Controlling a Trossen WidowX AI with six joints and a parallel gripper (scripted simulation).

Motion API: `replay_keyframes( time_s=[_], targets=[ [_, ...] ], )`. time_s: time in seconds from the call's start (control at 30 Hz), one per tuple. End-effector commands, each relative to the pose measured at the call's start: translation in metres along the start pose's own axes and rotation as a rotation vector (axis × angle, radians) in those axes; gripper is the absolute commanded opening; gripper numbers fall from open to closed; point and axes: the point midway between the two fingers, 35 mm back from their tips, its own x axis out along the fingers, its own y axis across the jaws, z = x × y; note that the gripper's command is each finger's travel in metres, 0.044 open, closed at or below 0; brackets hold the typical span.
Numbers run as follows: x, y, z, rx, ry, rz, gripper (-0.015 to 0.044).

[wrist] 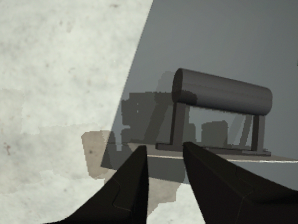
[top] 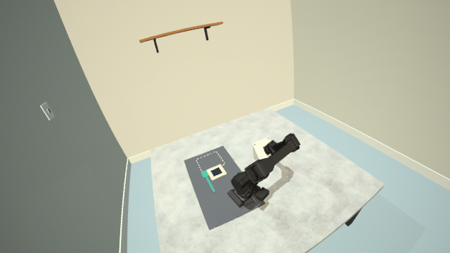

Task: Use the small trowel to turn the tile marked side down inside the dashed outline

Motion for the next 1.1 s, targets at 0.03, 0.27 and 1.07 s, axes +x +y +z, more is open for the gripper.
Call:
replay_keyframes(
  time_s=[0.03,0.27,1.07],
  targets=[
    [-0.002,-0.022,-0.015,0.164,0.074,0.074,0.0100],
    [-0.004,-0.029,-0.020,0.238,0.097,0.110,0.0100],
    [0.016,-0.020,-0.017,0.233,0.096,0.106,0.0100]
  ],
)
